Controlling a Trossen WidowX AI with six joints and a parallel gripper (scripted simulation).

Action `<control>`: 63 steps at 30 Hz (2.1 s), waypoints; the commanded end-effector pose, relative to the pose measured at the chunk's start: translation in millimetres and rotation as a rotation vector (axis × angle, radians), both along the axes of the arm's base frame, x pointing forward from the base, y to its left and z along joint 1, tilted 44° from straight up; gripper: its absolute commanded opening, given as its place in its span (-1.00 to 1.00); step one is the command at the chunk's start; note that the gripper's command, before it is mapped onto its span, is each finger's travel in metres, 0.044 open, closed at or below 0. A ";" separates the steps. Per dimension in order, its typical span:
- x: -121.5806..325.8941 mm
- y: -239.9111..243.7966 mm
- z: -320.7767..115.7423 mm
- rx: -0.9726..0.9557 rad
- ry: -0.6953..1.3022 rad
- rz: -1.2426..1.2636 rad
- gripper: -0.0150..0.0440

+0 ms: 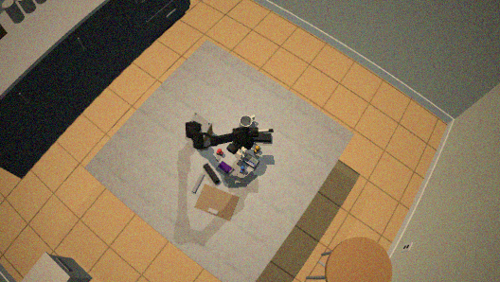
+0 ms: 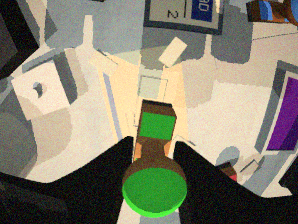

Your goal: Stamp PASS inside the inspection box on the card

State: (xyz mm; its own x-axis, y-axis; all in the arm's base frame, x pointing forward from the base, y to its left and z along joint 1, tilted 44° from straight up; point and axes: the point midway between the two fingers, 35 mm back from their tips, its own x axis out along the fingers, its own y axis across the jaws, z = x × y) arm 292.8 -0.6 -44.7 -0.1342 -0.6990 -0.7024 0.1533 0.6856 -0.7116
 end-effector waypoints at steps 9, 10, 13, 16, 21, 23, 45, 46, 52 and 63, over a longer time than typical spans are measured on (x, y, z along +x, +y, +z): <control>3.3 12.9 14.4 0.004 -0.011 -0.003 -0.49; 4.0 12.3 15.1 0.005 -0.012 -0.003 -0.49; 14.2 2.5 24.4 0.013 -0.013 -0.002 -0.49; 26.4 -11.6 37.4 0.022 -0.014 0.000 -0.49; 43.6 -38.1 60.8 0.029 -0.018 0.002 -0.49; 49.3 -49.7 70.8 0.030 -0.019 0.002 -0.49; 62.2 -164.0 169.6 -0.009 -0.018 -0.008 -0.49; 62.2 -164.6 169.0 -0.009 -0.018 -0.008 -0.49; 61.8 -171.1 162.0 -0.009 -0.019 -0.008 -0.49; 60.1 -183.6 149.1 -0.009 -0.019 -0.008 -0.49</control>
State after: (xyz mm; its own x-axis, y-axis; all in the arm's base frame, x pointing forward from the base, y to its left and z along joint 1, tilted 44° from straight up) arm 354.2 -181.0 108.8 -0.1236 -0.7034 -0.7000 0.1798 0.6778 -0.7129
